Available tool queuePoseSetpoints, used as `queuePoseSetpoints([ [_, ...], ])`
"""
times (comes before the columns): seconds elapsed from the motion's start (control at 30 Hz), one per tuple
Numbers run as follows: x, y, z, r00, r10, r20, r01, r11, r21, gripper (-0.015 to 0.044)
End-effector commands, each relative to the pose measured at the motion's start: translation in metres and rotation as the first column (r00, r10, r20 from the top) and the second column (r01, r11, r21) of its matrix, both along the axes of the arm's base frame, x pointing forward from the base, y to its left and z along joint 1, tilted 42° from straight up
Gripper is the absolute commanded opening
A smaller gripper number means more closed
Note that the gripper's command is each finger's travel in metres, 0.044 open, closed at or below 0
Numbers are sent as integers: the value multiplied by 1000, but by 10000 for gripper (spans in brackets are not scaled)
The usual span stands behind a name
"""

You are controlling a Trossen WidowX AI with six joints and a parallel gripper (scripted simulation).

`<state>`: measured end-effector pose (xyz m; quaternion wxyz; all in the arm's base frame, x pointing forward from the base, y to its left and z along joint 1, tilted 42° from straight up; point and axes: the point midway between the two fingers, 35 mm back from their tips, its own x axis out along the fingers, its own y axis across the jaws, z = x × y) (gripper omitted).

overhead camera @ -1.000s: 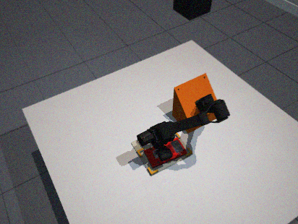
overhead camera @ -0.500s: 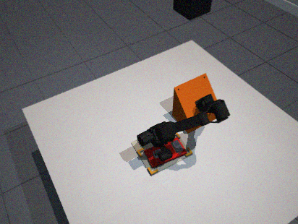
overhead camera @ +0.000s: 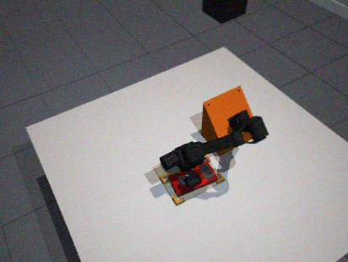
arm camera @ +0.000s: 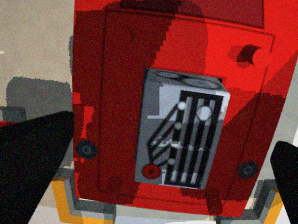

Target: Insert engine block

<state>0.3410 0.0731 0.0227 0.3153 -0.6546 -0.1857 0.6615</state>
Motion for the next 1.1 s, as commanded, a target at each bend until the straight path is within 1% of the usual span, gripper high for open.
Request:
queuePoseSetpoints([
  [0.0,3,-7,8,1000,-3,11,3,1000,2,440],
  [0.27,3,-7,8,1000,-3,11,3,1000,2,440],
  [0.83,3,-7,8,1000,-3,11,3,1000,2,0],
  [1.07,3,-7,8,1000,-3,11,3,1000,2,0],
])
